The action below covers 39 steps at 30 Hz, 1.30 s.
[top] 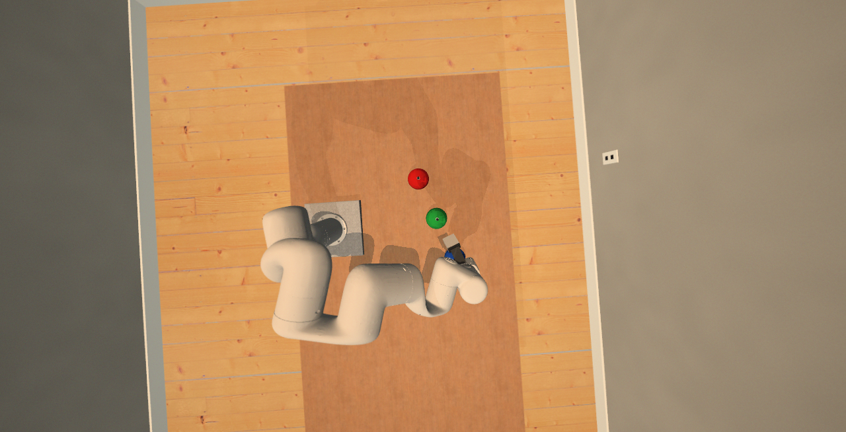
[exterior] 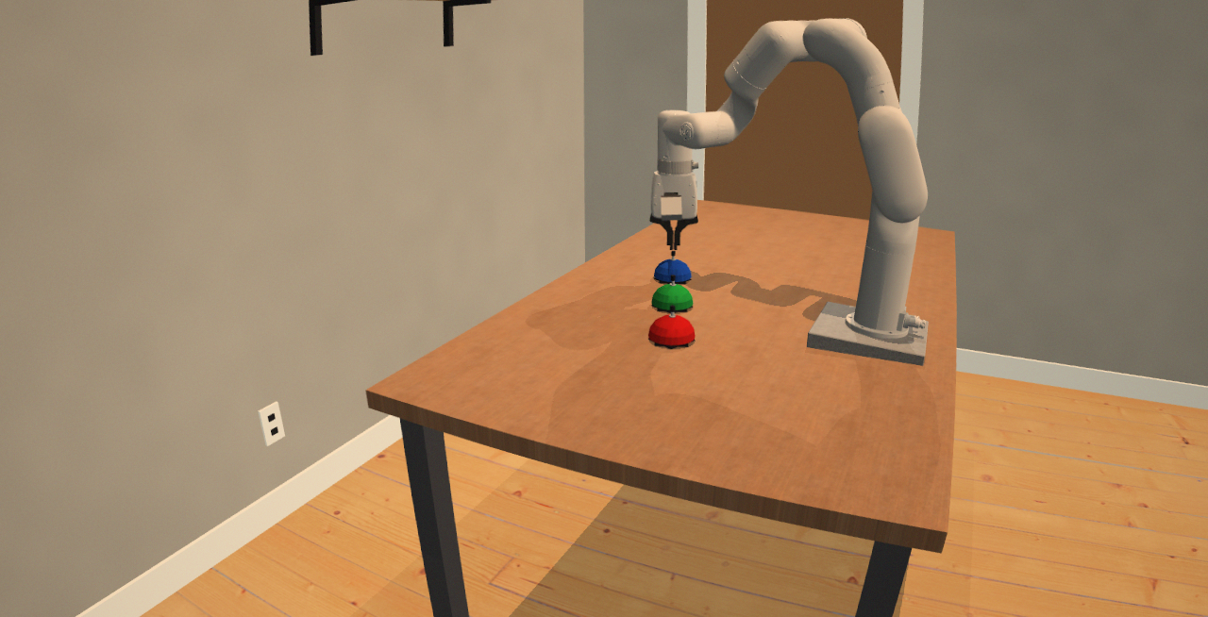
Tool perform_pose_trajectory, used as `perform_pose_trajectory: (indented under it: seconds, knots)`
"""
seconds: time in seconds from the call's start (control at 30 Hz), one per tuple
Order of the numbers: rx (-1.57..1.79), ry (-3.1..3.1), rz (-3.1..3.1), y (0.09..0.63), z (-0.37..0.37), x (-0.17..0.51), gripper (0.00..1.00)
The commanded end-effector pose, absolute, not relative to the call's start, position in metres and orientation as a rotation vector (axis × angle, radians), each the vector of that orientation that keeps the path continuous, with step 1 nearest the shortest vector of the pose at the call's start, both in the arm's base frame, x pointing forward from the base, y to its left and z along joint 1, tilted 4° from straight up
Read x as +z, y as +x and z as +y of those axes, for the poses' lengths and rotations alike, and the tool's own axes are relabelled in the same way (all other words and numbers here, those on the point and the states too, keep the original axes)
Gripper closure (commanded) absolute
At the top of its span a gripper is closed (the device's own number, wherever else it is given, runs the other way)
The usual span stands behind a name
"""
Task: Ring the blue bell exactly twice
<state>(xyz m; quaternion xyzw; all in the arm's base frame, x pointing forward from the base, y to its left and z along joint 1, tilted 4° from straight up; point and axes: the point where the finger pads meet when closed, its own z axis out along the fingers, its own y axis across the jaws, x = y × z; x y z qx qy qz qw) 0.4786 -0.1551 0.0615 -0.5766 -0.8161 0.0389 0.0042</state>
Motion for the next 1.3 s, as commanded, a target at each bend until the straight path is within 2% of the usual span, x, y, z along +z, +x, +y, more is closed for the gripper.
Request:
perform_pose_trajectory:
  seconds: [0.0, 1.27]
  knots:
    - [0.119, -1.809, -2.561, 0.4802, -0.1554, 0.0632, 1.00]
    - [0.119, -1.809, -2.561, 0.4798, -0.1560, 0.0533, 1.00]
